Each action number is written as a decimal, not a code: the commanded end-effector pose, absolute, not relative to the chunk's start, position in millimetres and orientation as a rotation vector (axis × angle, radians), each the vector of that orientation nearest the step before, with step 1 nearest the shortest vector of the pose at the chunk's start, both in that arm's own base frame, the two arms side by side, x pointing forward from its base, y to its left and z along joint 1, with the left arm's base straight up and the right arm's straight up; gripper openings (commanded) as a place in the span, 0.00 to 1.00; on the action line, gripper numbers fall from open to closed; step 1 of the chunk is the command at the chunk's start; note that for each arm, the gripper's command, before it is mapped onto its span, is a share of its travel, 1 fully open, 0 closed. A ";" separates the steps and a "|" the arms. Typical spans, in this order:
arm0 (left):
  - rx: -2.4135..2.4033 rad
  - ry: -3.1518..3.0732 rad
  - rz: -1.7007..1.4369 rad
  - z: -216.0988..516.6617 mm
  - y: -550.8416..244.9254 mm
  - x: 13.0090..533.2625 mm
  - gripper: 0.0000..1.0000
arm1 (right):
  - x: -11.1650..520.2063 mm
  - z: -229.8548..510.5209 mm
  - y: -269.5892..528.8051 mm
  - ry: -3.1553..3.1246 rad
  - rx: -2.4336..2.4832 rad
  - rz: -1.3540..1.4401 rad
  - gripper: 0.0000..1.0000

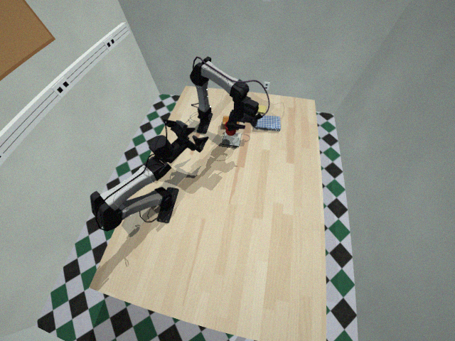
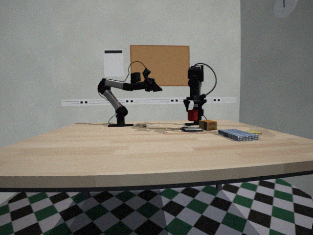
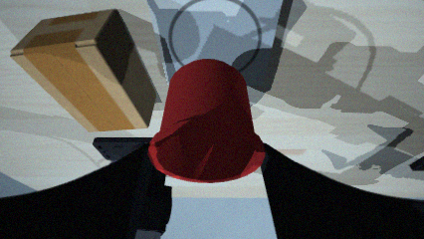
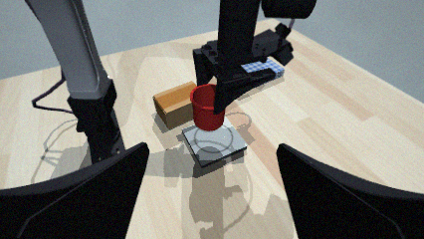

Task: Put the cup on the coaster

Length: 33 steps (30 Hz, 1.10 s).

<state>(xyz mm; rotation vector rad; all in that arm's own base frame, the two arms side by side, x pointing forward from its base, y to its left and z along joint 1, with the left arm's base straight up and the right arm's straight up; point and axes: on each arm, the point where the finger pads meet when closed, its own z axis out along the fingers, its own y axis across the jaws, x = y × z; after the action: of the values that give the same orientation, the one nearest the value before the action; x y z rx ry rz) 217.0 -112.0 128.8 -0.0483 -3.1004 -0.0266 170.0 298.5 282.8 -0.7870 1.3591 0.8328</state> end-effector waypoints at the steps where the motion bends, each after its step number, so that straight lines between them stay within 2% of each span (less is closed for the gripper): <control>1: -0.032 -3.138 -0.011 111.5 -115.3 228.1 0.77 | 170.1 282.2 296.3 1.359 -0.774 0.835 1.00; 19: -0.034 -3.160 0.004 81.2 -116.7 226.0 0.77 | 169.3 288.6 297.9 1.344 -0.777 0.840 1.00; 21: -0.034 -3.154 0.000 85.8 -115.6 223.7 1.00 | 169.3 288.6 297.9 1.344 -0.777 0.840 1.00; 33: -0.033 -3.144 -0.008 145.9 -116.8 226.2 1.00 | 169.3 288.6 297.9 1.344 -0.777 0.840 1.00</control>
<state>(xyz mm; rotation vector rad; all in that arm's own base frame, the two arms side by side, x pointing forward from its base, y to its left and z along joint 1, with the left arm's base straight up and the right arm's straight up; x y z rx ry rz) 229.3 -117.8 119.3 -0.0363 -3.1381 -0.0023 170.0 298.5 282.8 -0.7869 1.3592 0.8330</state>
